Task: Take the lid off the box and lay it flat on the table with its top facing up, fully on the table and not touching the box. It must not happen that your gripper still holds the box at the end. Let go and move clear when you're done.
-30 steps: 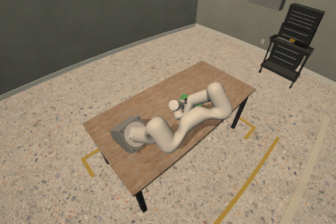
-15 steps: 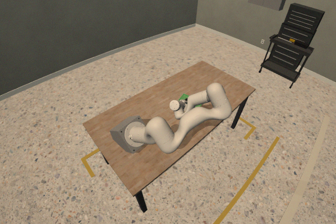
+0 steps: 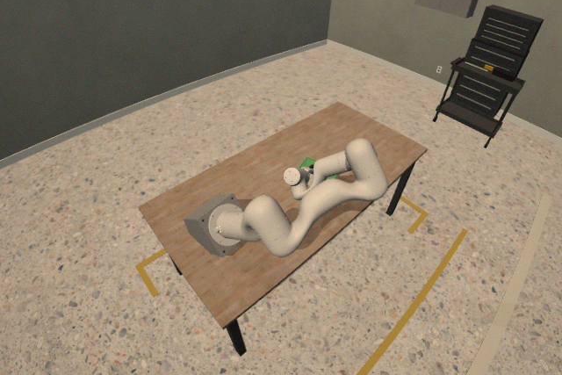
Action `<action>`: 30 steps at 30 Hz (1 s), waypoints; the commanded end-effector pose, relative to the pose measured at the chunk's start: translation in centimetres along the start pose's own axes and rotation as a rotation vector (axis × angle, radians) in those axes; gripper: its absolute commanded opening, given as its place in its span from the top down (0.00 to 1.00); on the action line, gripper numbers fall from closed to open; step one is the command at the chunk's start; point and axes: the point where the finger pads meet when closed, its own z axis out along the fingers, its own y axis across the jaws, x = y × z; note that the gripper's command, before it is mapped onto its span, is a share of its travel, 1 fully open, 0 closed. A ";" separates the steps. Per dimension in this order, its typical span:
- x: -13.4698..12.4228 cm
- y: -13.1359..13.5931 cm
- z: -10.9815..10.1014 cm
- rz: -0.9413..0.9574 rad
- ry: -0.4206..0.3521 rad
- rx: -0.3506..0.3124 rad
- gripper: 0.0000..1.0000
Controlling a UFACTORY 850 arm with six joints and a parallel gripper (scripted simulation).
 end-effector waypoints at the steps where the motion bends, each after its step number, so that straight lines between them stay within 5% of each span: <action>1: 0.0 -0.1 0.0 0.000 0.000 0.001 0.52; 27: 0.0 -0.1 0.1 0.000 0.000 0.001 0.52; 28: 0.0 -0.1 0.1 0.000 0.000 0.001 0.68; 30: 0.0 -0.1 0.1 0.000 0.000 0.001 0.68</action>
